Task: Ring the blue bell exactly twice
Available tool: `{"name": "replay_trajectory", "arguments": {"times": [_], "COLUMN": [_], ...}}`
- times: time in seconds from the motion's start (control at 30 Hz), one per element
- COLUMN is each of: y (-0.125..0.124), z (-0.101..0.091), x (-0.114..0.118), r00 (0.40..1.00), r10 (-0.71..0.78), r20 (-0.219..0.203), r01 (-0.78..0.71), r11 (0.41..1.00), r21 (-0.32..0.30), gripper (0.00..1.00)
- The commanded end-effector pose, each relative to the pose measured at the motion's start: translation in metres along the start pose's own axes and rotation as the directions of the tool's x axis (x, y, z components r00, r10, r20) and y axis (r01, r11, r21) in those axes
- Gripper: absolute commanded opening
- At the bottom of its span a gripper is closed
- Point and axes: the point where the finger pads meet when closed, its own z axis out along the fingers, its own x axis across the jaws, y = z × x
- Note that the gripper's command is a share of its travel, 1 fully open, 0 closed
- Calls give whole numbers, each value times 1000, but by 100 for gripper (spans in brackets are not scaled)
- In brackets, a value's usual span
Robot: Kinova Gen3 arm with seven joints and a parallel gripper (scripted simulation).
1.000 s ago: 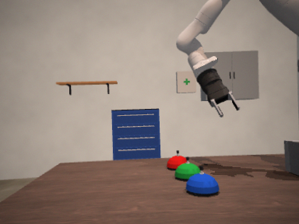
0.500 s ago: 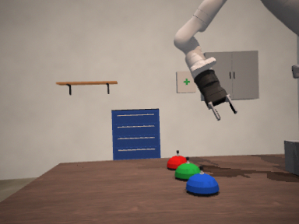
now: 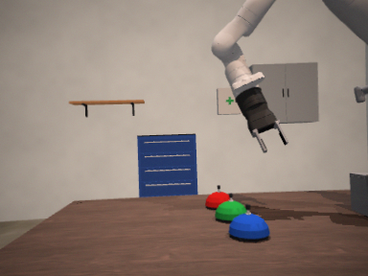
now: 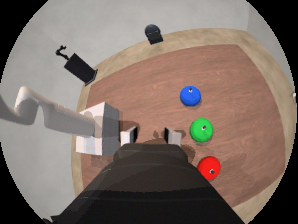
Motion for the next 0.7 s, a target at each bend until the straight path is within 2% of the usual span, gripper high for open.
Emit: {"name": "replay_trajectory", "arguments": {"times": [0.0,0.07,0.1,0.37,0.4,0.63,0.67], "y": [-3,-3,-9,-9,-15,-15,-21], "z": [0,0,5,5,9,9,13], "x": [0,0,8,8,16,16,24], "r00": [1000,1000,1000,1000,999,999,999], "r10": [-9,-9,-18,-18,-28,-28,-39], "r20": [1,1,-11,-11,-23,-23,-37], "r01": [9,9,18,18,26,26,35], "r11": [1000,1000,999,999,997,997,994], "r21": [-4,-4,-38,-38,-71,-71,-103], "gripper": [100,100,100,100,100,100,100]}}
